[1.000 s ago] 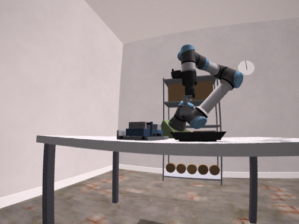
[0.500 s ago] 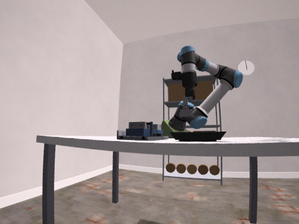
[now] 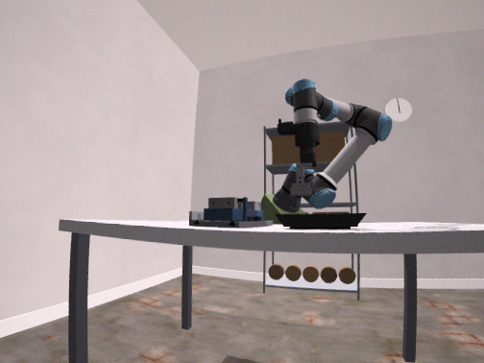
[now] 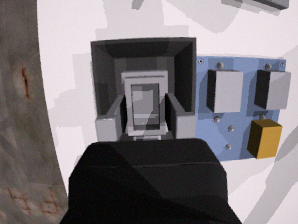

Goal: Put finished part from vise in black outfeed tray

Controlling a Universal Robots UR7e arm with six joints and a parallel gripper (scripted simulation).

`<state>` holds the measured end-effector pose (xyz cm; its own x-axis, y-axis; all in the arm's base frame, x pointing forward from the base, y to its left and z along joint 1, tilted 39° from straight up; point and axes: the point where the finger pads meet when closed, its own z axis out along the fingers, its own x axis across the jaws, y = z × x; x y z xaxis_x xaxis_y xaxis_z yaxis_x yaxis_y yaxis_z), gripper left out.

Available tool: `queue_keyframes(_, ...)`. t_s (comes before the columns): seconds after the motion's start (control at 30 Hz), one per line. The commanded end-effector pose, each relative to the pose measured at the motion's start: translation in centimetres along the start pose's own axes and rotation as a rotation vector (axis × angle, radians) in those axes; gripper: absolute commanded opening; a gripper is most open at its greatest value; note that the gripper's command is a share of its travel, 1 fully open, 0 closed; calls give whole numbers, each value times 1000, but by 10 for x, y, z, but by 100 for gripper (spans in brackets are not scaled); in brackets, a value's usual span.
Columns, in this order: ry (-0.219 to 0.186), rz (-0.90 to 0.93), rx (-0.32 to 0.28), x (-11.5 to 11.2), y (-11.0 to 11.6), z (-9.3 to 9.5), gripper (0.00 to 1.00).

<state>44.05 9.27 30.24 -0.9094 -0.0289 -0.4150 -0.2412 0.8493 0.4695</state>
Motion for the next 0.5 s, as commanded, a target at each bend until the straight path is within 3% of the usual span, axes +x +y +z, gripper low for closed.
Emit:
queue_keyframes(0.0, -1, 0, 1, -1, 0, 10, 0)
queue_keyframes(0.47, -1, 0, 1, -1, 0, 35, 0)
